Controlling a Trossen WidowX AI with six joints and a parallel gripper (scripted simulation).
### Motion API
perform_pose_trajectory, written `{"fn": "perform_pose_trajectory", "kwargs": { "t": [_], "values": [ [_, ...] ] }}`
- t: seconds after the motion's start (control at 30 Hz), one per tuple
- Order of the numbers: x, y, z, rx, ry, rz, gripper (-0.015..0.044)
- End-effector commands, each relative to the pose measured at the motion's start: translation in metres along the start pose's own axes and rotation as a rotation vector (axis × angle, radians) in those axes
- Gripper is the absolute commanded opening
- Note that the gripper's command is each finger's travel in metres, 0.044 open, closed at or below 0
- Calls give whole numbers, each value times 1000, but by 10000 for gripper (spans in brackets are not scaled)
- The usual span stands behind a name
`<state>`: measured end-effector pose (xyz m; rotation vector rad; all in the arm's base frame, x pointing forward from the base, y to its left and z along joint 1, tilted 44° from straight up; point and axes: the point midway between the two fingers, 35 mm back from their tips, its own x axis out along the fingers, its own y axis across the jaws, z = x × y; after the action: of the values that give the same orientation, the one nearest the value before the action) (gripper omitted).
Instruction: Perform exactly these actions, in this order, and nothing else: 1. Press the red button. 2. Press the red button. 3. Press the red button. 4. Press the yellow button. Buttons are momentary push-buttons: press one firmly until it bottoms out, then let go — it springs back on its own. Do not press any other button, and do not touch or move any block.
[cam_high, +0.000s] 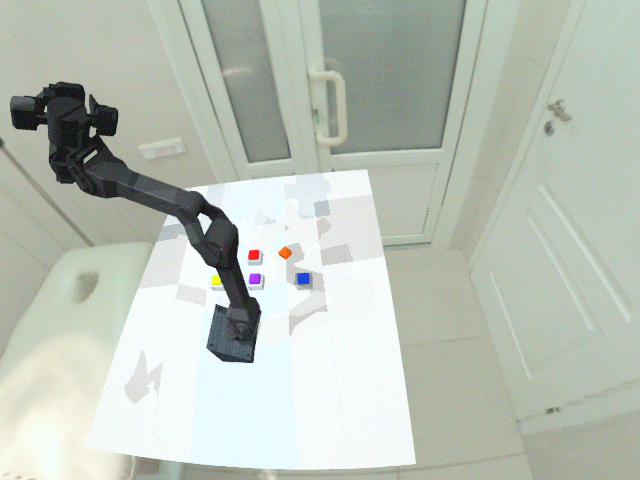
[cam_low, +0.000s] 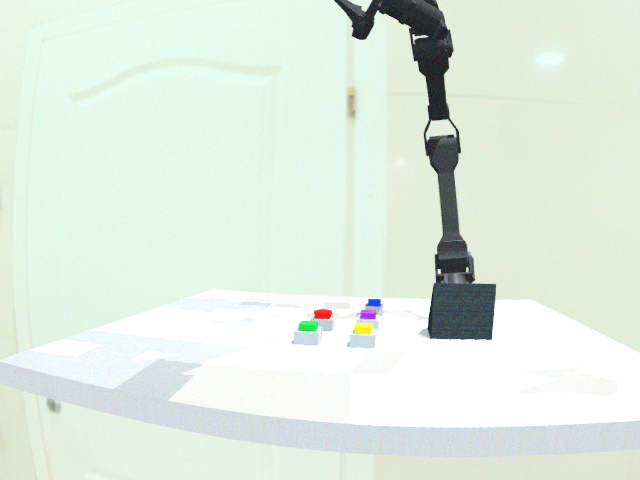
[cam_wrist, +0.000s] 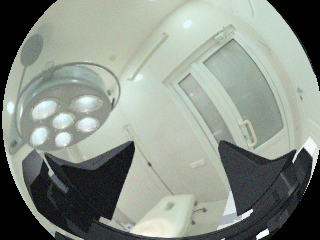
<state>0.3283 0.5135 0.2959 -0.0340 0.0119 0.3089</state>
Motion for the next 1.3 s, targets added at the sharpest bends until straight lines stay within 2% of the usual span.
{"fn": "perform_pose_trajectory", "kwargs": {
  "t": [0.0,0.23,0.43,0.63,0.9,0.97,1.13,1.27],
  "values": [
    [29,-52,-45,-86,154,-75,400],
    [50,-168,-124,-196,474,-246,400],
    [26,-273,-183,-239,777,-420,400],
    [-36,-371,-226,-237,1109,-620,400],
    [-164,-467,-243,-170,1590,-920,400],
    [-180,-475,-242,-159,1646,-955,400],
    [-182,-475,-242,-158,1652,-959,400],
    [-193,-498,-272,-158,1651,-959,295]
  ]
}}
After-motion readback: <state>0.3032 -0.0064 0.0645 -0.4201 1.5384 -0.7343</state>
